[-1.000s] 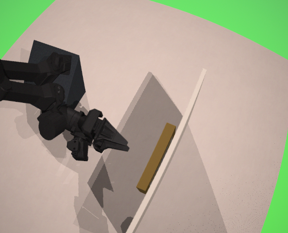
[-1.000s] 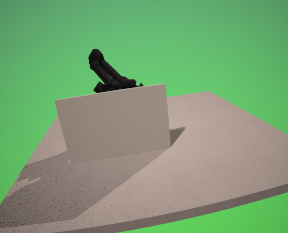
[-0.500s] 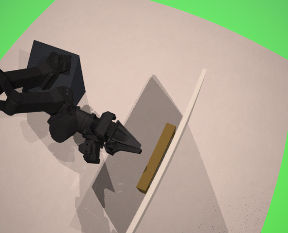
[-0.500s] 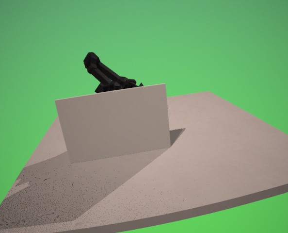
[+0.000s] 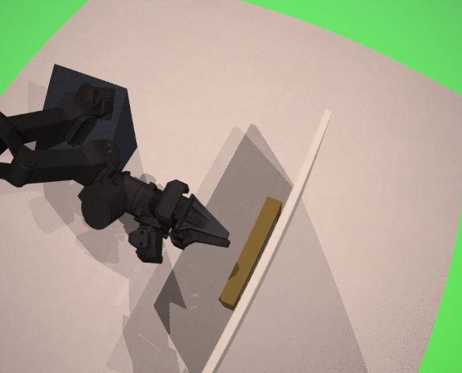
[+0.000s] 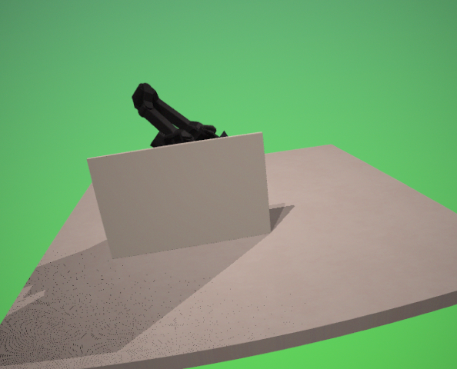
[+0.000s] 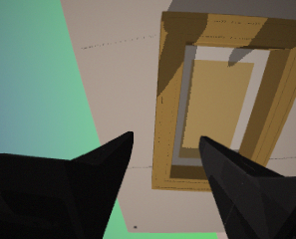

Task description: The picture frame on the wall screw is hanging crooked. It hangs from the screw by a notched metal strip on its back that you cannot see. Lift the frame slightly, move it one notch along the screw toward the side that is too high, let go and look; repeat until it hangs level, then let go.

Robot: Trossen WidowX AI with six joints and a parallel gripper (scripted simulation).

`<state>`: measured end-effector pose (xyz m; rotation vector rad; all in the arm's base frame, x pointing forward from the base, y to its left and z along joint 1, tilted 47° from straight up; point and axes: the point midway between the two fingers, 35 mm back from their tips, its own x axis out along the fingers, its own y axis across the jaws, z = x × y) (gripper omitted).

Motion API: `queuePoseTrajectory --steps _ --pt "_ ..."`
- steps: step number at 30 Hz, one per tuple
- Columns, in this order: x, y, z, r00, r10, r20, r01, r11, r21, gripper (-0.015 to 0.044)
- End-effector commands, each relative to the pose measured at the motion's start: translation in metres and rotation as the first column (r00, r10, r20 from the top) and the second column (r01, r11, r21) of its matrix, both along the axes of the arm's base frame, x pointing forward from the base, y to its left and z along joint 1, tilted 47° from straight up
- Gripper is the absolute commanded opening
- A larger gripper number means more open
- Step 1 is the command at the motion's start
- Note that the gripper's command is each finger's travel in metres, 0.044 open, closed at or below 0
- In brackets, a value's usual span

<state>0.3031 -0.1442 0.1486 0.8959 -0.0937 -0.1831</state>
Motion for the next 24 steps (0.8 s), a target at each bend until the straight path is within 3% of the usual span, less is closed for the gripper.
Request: queuePoseTrajectory --steps 1,24 --pt "0.006 -0.002 0.000 1.000 0.000 0.000 0.000 1.000 0.004 0.0260" --pt "0.036 -0.007 0.000 1.000 0.000 0.001 0.000 1.000 0.004 0.0260"
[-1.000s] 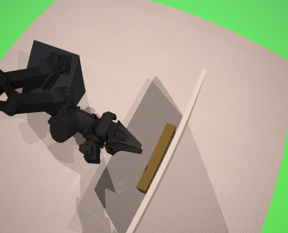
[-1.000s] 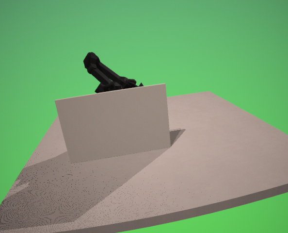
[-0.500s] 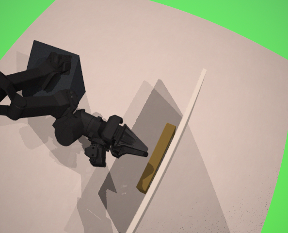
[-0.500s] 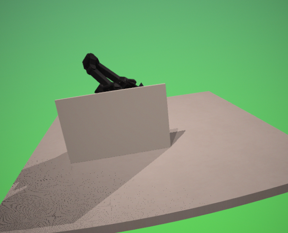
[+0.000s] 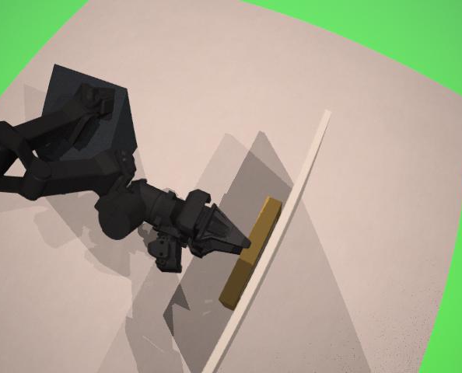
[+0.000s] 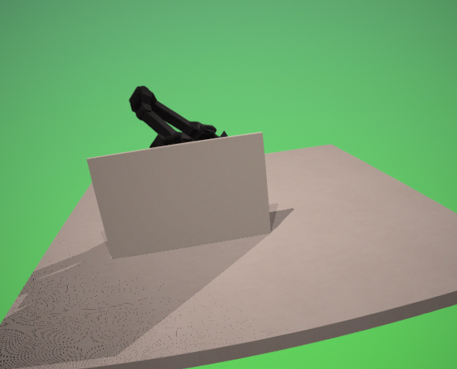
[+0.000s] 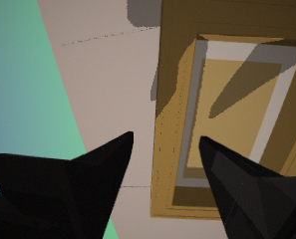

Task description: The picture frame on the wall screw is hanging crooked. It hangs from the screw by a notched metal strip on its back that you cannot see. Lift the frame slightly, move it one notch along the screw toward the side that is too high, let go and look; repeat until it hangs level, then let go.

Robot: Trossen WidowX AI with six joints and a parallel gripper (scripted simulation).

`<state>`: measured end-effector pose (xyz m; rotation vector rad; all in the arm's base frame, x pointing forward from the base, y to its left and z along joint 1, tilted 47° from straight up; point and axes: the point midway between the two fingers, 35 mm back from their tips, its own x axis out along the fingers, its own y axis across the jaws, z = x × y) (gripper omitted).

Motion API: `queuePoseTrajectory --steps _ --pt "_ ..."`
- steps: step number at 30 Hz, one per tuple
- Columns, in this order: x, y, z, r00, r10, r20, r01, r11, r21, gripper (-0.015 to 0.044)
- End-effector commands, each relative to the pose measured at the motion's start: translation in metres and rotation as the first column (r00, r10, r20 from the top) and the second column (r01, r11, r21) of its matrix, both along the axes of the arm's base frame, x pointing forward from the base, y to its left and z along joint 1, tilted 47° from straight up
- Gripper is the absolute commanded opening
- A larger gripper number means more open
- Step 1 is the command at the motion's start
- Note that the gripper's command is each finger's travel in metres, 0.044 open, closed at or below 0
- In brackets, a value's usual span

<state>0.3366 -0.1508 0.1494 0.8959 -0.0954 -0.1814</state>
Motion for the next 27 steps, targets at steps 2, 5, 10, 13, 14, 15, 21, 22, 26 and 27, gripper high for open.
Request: queuePoseTrajectory --steps 2,5,10,13,14,15,21,22,26,27 --pt "0.0025 -0.0007 -0.0011 1.000 -0.001 -0.001 0.001 1.000 0.005 0.0260" --pt "0.0025 -0.0007 -0.0011 1.000 -0.001 -0.001 0.001 1.000 0.005 0.0260" --pt "0.0025 -0.0007 -0.0011 1.000 -0.001 -0.001 0.001 1.000 0.005 0.0260" --pt "0.0025 -0.0007 -0.0011 1.000 -0.001 -0.001 0.001 1.000 0.005 0.0234" --pt "0.0025 -0.0007 -0.0011 1.000 -0.001 -0.001 0.001 1.000 0.005 0.0208" --pt "0.0025 -0.0007 -0.0011 1.000 -0.001 -0.001 0.001 1.000 0.005 0.0181" --pt "0.0025 -0.0007 -0.0011 1.000 -0.001 -0.001 0.001 1.000 0.005 0.0063" --pt "0.0025 -0.0007 -0.0011 1.000 -0.001 -0.001 0.001 1.000 0.005 0.0056" --pt "0.0025 -0.0007 -0.0011 1.000 -0.001 -0.001 0.001 1.000 0.005 0.0030" --pt "0.0025 -0.0007 -0.0011 1.000 -0.001 -0.001 0.001 1.000 0.005 0.0003"
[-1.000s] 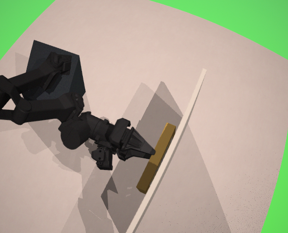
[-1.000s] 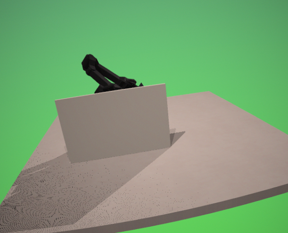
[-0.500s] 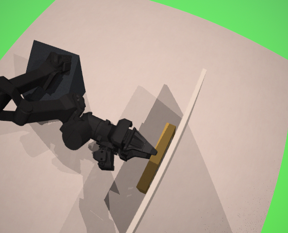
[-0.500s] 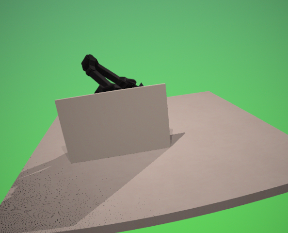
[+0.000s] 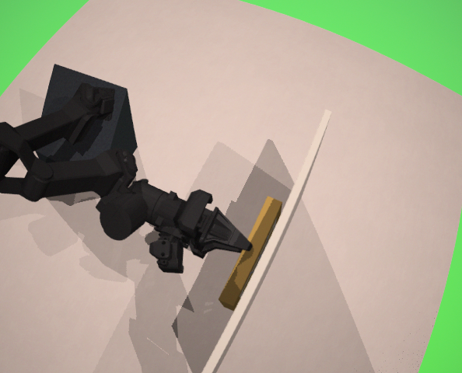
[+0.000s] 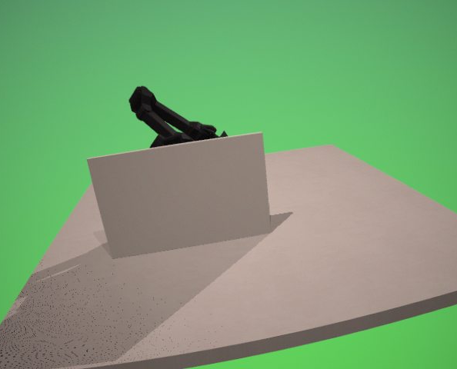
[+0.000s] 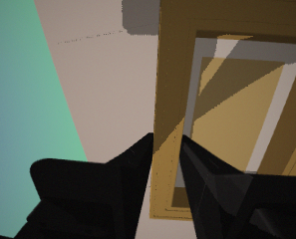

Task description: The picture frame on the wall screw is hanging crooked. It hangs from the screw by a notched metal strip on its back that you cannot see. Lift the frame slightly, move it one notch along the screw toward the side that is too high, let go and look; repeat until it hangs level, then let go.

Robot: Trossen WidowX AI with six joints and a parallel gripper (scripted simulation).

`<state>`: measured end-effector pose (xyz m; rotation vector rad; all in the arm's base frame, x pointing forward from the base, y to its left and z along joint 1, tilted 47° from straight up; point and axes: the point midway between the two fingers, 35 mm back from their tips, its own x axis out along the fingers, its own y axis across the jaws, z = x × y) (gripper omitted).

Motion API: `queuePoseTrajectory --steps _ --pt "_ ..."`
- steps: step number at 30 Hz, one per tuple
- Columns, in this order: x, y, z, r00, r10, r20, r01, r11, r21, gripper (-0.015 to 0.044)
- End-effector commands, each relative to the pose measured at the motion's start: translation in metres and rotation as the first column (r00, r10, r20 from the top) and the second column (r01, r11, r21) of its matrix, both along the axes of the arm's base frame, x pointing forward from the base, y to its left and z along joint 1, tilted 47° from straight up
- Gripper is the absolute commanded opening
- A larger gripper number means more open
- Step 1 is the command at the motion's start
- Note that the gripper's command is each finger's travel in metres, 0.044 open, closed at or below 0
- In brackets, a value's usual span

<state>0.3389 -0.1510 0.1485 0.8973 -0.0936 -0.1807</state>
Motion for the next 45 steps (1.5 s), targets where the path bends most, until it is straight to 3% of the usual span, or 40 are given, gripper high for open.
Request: queuePoseTrajectory --steps 1,45 --pt "0.0001 -0.0005 -0.0002 1.000 -0.002 0.000 0.002 1.000 0.003 0.0000" --pt "0.0015 0.0069 0.0091 1.000 -0.002 0.001 0.002 1.000 0.003 0.0000"
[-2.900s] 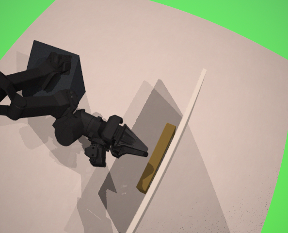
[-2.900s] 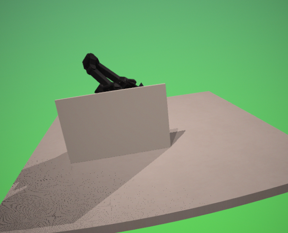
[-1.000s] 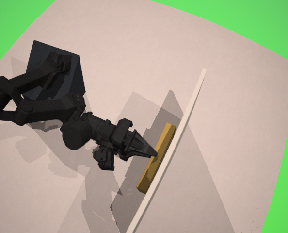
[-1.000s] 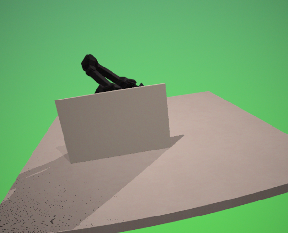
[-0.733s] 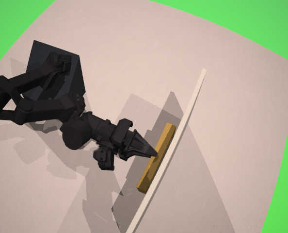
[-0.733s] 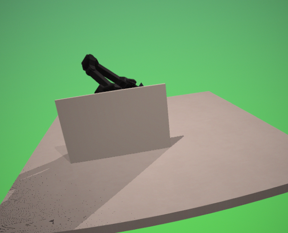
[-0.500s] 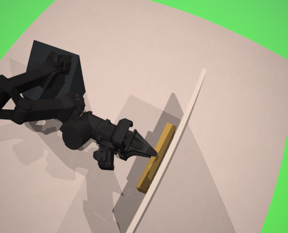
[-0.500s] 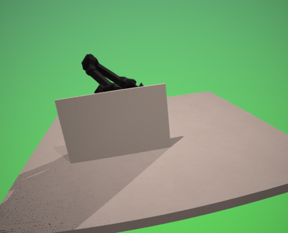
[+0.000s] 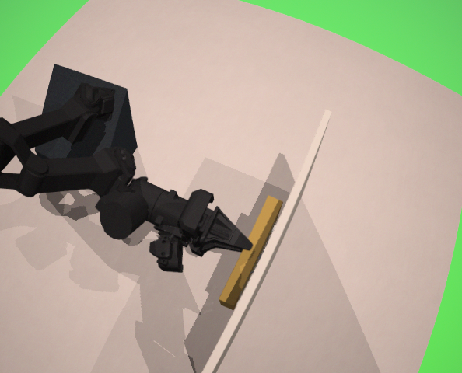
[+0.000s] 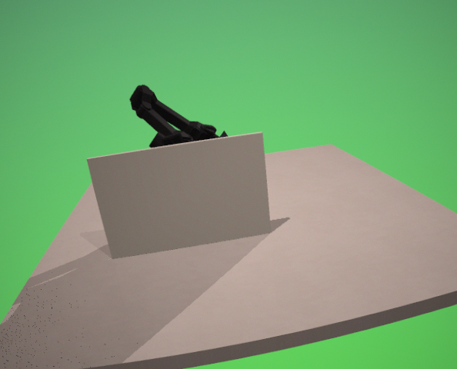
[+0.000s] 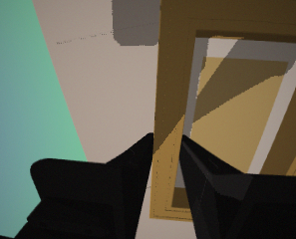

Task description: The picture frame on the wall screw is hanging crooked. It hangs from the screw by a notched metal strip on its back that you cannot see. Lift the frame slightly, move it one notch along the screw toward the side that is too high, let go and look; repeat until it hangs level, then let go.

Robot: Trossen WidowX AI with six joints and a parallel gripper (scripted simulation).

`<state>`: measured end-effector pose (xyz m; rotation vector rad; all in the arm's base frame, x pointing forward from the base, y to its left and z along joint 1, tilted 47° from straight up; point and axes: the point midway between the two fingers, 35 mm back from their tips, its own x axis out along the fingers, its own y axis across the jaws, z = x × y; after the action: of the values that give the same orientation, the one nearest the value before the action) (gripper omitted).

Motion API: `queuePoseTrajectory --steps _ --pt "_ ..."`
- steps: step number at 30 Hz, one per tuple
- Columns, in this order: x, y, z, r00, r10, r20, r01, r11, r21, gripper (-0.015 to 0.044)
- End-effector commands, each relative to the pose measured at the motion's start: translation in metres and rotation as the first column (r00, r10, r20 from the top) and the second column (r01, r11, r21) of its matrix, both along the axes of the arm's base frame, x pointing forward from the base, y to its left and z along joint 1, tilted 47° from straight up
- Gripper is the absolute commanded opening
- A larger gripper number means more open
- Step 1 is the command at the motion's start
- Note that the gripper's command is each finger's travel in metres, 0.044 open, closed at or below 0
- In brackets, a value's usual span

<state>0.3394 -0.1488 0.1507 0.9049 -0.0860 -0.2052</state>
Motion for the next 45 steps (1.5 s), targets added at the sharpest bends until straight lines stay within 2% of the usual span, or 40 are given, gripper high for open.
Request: queuePoseTrajectory --steps 1,45 --pt "0.0011 0.0049 0.0071 1.000 0.016 0.017 -0.015 1.000 -0.007 0.0000" --pt "0.0013 0.0060 0.0060 1.000 0.016 0.017 -0.015 1.000 -0.007 0.0000"
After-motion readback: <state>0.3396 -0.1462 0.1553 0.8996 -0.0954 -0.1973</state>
